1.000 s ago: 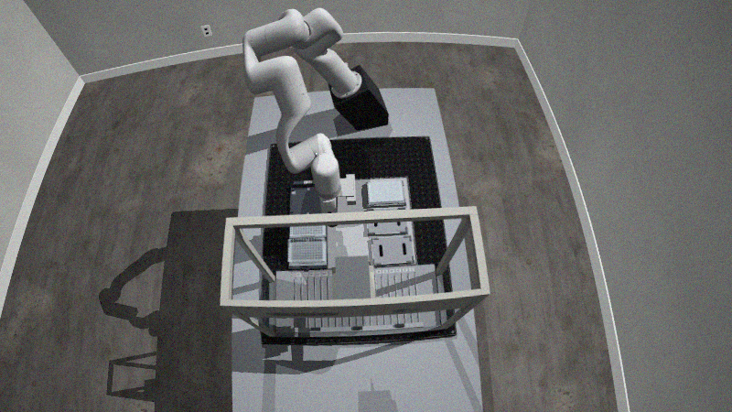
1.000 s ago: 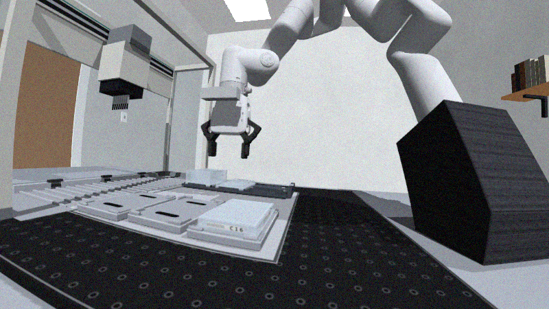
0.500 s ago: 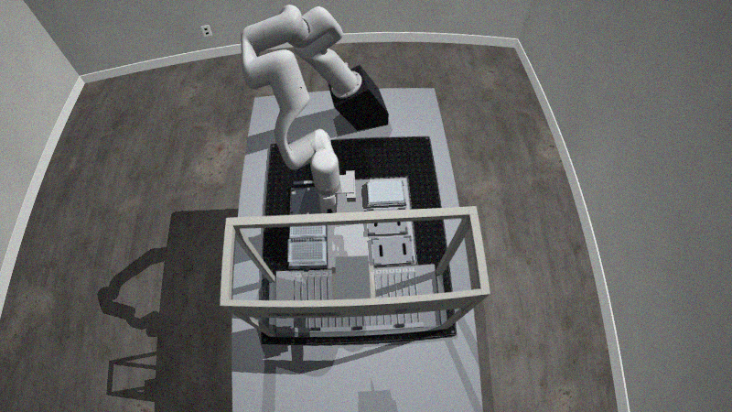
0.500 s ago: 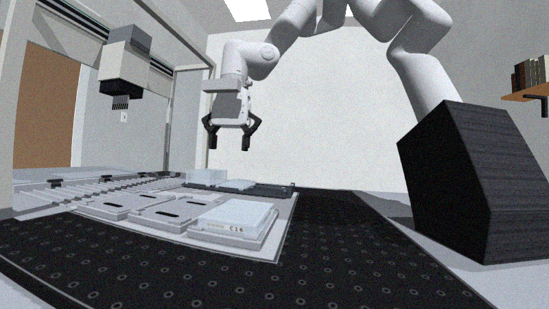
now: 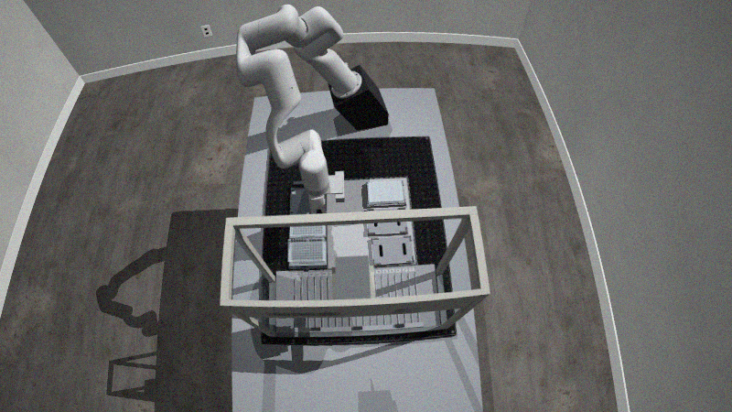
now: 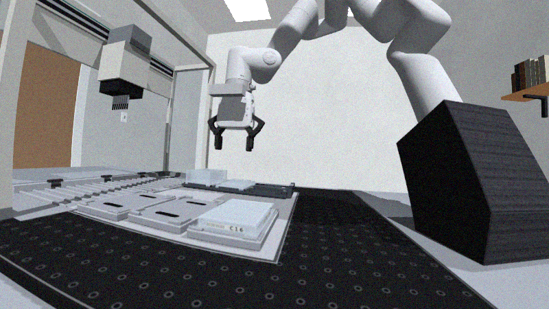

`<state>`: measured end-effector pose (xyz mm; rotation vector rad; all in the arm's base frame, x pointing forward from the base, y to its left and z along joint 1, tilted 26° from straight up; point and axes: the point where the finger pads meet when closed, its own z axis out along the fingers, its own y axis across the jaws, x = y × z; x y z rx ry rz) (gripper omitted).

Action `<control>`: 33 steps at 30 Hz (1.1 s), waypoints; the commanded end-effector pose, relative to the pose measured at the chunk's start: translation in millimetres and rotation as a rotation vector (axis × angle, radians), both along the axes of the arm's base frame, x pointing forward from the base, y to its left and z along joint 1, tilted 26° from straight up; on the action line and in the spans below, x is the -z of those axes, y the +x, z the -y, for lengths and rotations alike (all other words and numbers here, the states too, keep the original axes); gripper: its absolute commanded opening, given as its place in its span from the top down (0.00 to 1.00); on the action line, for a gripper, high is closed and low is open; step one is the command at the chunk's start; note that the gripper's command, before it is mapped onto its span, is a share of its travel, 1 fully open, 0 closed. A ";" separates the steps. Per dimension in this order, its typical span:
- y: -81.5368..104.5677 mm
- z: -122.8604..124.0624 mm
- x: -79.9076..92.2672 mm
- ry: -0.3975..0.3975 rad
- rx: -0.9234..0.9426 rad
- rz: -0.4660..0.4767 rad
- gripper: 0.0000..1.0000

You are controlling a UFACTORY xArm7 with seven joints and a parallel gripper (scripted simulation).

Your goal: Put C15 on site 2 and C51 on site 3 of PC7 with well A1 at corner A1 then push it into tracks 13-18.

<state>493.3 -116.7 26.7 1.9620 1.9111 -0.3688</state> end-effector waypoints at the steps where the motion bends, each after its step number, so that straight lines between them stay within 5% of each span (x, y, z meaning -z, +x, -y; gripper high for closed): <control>1: 1.1 15.1 -9.6 0.002 -0.004 0.003 0.00; 33: -4.6 141.4 -71.0 0.001 -0.004 0.003 0.00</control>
